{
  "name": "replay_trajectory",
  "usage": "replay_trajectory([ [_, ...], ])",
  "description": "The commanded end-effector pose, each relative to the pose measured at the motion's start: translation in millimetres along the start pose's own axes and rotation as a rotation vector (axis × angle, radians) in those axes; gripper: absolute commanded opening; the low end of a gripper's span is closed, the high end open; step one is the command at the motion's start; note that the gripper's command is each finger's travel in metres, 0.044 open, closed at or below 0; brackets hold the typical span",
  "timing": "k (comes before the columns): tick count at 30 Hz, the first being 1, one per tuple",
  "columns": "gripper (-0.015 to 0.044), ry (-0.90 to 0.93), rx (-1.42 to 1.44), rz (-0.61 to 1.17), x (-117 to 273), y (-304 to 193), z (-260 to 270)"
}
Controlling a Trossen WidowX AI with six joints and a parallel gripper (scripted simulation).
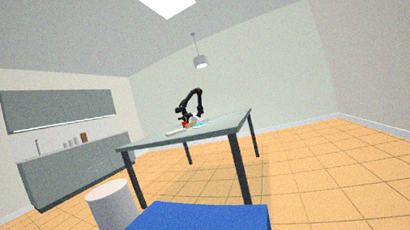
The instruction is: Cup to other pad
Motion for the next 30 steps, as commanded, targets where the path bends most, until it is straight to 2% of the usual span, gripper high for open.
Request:
replay_trajectory([
  [1,0.0049,-0.001,0.001,0.0,0.3,0.1,-0.1],
  [9,0.0,-0.001,0.001,0.0,0.3,0.1,-0.1],
  [15,0.0,-0.001,0.0,0.0,6.0,0.1,-1.0],
  [30,0.0,0.0,-0.006,0.0,58.0,-1.1,-3.5],
])
Point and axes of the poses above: the point midway between the two fingers, 35 mm back from their tips, its own x axis back along the fingers, its own z axis across the jaws, y = z × x, the point moved 5 cm from there along x, back along the fingers, and after that the axes turned 3 degrees about -x, right-handed, at the moved point
